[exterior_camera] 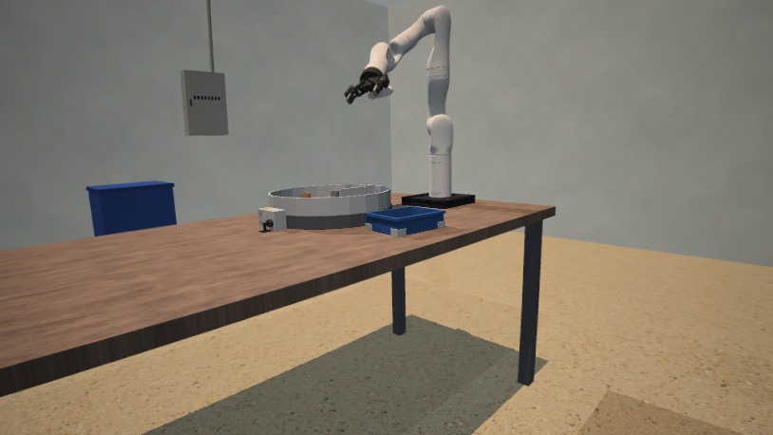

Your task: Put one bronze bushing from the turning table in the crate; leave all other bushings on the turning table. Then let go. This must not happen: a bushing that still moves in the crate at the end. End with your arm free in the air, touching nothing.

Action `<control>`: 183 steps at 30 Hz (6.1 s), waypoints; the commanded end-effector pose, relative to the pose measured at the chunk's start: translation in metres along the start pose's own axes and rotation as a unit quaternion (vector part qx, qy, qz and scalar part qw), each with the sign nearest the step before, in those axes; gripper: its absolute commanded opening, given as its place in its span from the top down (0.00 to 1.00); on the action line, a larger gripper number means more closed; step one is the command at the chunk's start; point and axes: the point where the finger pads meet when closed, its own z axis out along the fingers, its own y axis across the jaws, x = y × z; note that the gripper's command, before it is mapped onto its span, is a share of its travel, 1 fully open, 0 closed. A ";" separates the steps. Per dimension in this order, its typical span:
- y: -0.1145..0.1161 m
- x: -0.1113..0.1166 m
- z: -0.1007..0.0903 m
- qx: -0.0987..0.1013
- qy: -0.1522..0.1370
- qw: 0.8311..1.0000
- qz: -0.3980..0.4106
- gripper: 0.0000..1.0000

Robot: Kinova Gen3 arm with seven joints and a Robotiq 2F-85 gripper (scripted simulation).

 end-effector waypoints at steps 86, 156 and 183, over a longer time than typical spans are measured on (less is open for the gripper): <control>-0.044 0.032 -0.027 0.119 0.451 0.885 -0.005 0.00; -0.189 0.160 -0.091 0.116 0.465 0.878 -0.001 0.00; -0.189 0.160 -0.091 0.116 0.465 0.878 -0.002 0.00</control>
